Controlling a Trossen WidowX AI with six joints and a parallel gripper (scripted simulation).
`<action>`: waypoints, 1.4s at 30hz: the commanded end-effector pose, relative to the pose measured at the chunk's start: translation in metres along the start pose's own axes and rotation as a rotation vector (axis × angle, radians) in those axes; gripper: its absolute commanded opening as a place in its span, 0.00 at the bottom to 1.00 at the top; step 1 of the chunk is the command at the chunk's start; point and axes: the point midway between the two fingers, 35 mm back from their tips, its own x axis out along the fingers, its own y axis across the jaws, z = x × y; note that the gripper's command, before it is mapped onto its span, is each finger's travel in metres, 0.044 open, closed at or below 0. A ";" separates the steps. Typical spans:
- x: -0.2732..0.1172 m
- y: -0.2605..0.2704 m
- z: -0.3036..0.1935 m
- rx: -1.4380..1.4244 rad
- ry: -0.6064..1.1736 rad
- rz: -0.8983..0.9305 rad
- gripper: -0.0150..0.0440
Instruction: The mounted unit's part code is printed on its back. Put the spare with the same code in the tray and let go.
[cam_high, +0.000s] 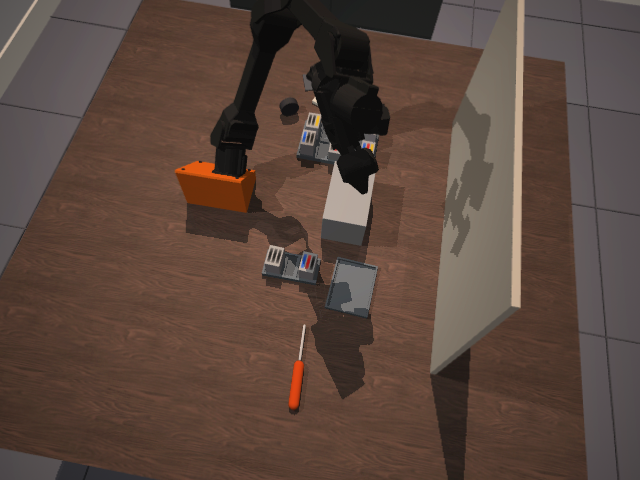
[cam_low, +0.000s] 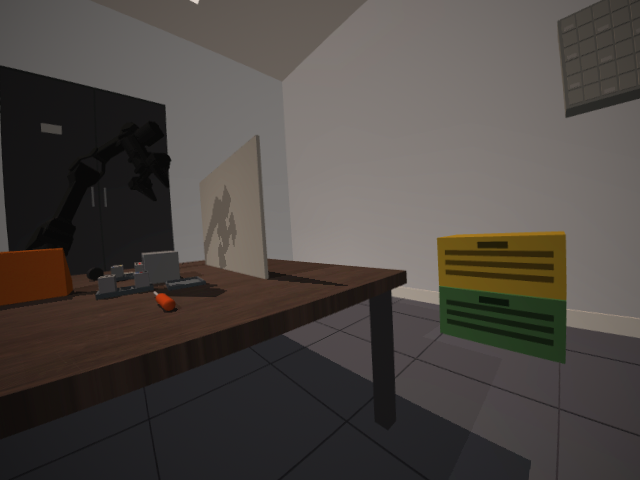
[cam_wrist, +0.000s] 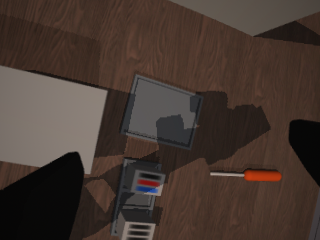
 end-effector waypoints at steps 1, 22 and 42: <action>0.040 0.030 0.043 0.128 0.084 0.134 1.00; 0.093 0.080 0.088 0.321 0.253 0.258 1.00; 0.105 0.001 -0.124 1.552 0.450 0.033 1.00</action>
